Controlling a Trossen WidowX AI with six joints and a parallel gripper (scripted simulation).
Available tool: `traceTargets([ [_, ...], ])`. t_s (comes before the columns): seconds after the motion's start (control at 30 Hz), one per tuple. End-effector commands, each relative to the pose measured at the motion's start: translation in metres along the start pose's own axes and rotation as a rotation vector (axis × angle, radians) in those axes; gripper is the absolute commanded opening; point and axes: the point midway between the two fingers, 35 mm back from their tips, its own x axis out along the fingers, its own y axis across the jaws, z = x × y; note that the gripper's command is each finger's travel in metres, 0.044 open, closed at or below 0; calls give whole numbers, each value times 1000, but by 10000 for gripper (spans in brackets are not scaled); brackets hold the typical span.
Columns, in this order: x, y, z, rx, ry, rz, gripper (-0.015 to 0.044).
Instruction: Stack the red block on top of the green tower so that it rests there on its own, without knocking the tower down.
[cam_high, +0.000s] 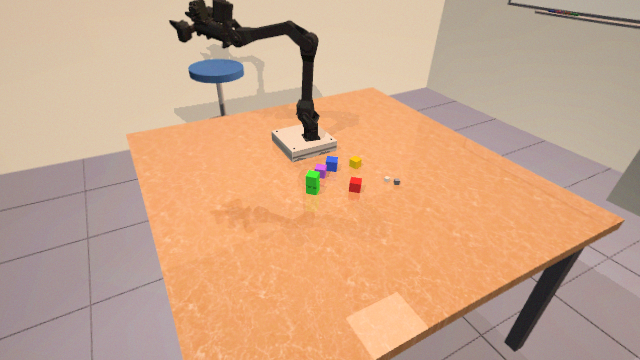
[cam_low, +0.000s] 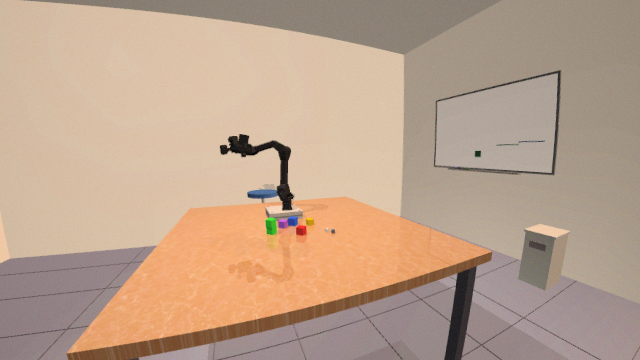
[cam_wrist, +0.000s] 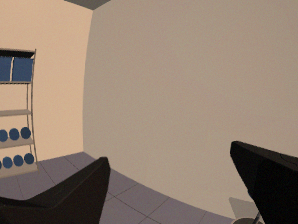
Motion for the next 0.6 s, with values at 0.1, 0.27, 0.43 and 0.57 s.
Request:
traceTargets([
  [0.1, -3, 16, -3, -2, 22, 37, 440],
  [0.27, -15, 59, -12, -11, 81, 140, 440],
  [0.43, -32, 111, -16, 0, 123, 265, 440],
  [0.57, -53, 156, -18, 3, 158, 377, 440],
])
